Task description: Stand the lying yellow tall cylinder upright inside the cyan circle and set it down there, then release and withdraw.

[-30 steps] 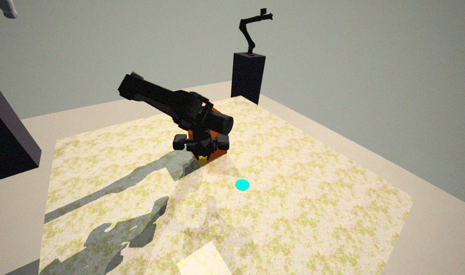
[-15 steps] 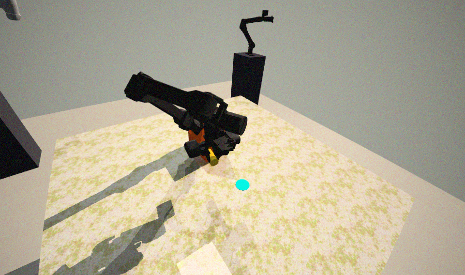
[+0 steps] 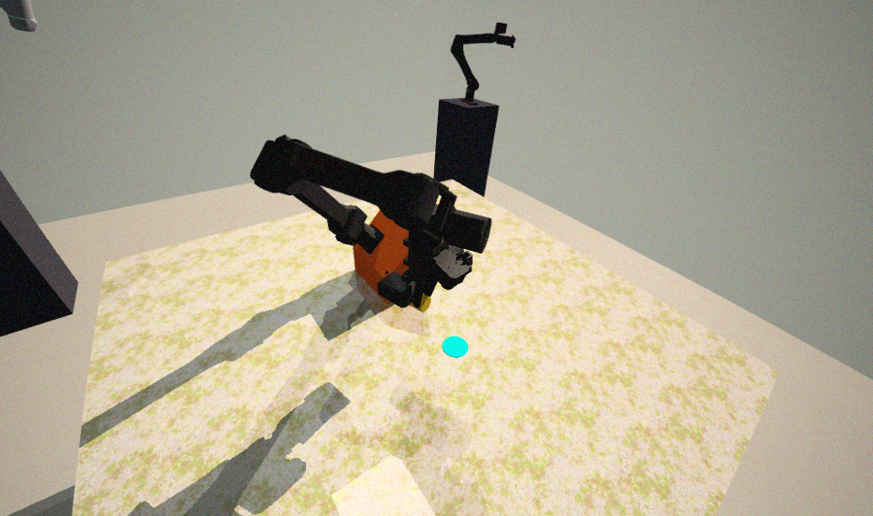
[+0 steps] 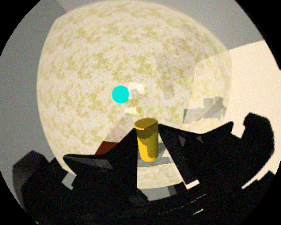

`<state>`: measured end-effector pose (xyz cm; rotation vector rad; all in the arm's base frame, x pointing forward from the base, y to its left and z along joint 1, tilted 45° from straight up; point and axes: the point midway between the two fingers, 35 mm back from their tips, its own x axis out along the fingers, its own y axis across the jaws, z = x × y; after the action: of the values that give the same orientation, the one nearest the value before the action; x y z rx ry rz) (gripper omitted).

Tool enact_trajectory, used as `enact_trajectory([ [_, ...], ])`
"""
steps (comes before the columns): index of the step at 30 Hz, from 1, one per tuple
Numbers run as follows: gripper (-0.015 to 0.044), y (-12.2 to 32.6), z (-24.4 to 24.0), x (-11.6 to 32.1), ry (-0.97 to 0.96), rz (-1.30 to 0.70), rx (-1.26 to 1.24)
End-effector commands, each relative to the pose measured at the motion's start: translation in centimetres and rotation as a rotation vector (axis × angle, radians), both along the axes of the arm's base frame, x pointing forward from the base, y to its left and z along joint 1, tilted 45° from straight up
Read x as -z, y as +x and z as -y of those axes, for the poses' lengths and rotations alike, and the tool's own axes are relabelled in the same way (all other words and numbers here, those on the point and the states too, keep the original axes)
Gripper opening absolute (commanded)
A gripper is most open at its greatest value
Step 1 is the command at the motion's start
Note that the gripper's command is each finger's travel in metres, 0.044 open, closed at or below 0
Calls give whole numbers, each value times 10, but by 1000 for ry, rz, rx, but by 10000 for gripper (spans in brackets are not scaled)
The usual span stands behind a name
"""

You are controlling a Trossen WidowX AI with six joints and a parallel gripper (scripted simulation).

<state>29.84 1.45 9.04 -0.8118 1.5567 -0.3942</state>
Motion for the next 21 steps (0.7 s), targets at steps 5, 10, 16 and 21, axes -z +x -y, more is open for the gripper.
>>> enact_trajectory([
  [5,105,15,-17,15,-4,-173,-185],
  [10,105,22,-25,23,-11,-275,-291],
  [16,105,30,-35,34,-19,-398,-417],
  [21,105,36,-43,43,-25,-500,-522],
])
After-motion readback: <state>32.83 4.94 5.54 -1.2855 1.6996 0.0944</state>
